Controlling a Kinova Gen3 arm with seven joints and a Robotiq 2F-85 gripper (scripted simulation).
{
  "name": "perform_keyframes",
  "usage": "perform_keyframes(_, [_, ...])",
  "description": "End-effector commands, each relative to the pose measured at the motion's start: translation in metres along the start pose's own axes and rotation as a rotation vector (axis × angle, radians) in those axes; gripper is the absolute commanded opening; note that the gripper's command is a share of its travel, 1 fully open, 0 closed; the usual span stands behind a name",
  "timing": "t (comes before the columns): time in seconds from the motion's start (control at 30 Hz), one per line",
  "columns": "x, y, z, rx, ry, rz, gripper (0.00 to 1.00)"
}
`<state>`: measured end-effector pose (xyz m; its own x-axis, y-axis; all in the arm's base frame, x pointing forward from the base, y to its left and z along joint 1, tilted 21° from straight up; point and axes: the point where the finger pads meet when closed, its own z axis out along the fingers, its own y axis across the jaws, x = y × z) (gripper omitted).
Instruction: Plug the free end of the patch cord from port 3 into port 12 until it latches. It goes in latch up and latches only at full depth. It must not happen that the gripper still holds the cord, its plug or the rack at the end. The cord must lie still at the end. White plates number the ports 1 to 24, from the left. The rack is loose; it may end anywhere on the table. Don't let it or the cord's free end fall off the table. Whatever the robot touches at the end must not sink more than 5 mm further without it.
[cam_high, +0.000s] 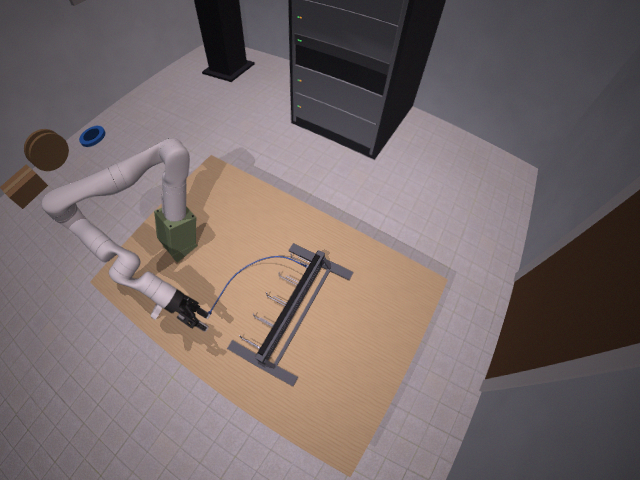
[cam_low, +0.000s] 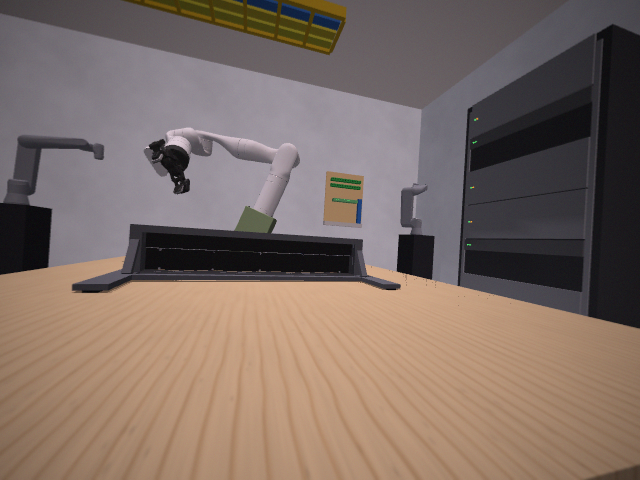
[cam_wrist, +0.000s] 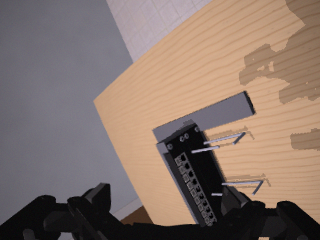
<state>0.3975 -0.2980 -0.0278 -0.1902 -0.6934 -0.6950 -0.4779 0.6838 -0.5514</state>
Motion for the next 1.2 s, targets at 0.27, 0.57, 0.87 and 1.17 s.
perform_keyframes(0.27, [0.000, -0.001, 0.000, 0.001, 0.001, -0.001, 1.00])
perform_keyframes(0.57, [0.000, -0.001, 0.000, 0.000, 0.001, -0.002, 1.00])
perform_keyframes(0.87, [0.008, 0.039, -0.002, -0.201, 0.056, -0.100, 1.00])
perform_keyframes(1.17, [0.018, 0.095, 0.000, -0.493, 0.143, -0.243, 1.00])
